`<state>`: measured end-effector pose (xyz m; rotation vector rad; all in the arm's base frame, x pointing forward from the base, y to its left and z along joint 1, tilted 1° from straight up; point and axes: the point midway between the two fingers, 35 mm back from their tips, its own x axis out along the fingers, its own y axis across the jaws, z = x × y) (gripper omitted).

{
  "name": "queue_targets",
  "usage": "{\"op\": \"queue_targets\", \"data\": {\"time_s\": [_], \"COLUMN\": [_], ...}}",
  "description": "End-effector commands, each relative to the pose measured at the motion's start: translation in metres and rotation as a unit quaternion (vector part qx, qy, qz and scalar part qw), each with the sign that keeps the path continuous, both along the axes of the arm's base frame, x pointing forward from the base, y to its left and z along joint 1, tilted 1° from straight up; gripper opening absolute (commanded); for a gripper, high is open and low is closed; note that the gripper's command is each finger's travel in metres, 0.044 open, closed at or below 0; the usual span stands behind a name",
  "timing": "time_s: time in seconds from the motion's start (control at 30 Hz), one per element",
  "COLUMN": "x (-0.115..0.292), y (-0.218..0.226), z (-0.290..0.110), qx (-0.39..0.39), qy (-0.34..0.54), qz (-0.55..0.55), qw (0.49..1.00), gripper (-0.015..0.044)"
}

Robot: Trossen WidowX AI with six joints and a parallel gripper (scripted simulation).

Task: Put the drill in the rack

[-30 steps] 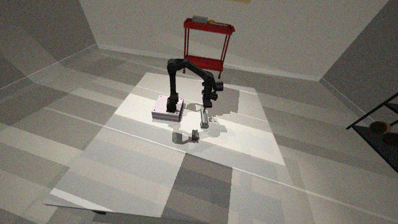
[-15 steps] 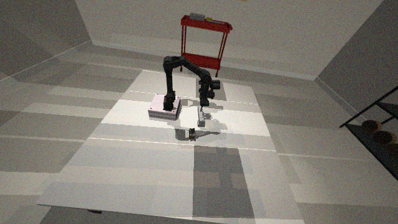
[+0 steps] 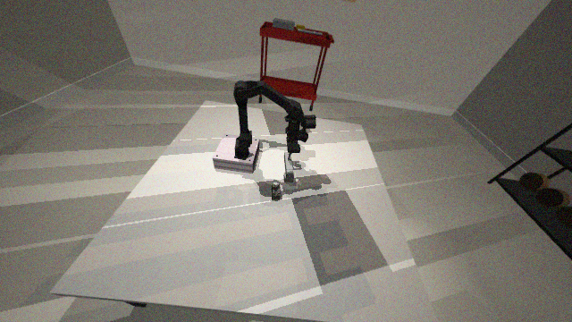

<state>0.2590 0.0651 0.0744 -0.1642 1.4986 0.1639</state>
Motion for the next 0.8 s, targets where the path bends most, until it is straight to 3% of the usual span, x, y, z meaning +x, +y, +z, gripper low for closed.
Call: {"op": "queue_targets", "data": {"time_s": [0.0, 0.77], "x": [-0.006, -0.006], "y": [-0.002, -0.003], "z": [-0.020, -0.032], "qx": [-0.006, -0.006], "qy": [0.023, 0.023], "qz": [0.001, 0.001], "qw": [1.000, 1.000], "gripper": [0.0000, 0.0000]}}
